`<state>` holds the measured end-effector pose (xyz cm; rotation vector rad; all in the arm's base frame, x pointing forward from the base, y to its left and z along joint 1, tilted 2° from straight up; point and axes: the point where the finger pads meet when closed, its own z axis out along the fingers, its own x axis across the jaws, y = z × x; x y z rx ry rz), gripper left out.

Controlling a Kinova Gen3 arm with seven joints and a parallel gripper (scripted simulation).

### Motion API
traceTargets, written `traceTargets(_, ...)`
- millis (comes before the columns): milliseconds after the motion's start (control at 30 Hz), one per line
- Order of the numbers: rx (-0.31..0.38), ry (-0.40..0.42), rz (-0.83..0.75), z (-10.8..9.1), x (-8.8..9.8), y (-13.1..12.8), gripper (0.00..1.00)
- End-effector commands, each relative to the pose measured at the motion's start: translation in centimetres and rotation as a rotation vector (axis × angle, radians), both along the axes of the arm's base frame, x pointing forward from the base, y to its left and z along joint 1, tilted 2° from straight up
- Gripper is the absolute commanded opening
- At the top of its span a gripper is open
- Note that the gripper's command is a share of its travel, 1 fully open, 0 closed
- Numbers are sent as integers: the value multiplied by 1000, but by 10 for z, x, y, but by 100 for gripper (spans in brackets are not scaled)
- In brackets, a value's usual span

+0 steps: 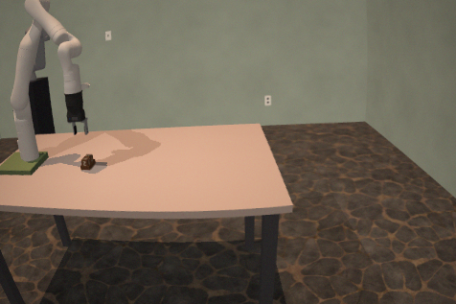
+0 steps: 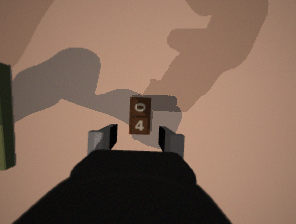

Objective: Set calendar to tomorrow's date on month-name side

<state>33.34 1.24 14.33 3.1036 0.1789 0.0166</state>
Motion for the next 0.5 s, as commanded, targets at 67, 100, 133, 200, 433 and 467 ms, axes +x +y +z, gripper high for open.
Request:
traceTargets(67,1,2,-19,-1,0,0,100)
traceTargets(100,1,3,-26,-1,0,0,100)
traceTargets(133,1,4,-34,-1,0,1,100)
traceTargets(200,2,6,-53,-2,-1,1,100)
traceTargets(433,3,15,-119,-4,-1,2,100)
traceTargets(467,4,17,-136,-5,-2,2,100)
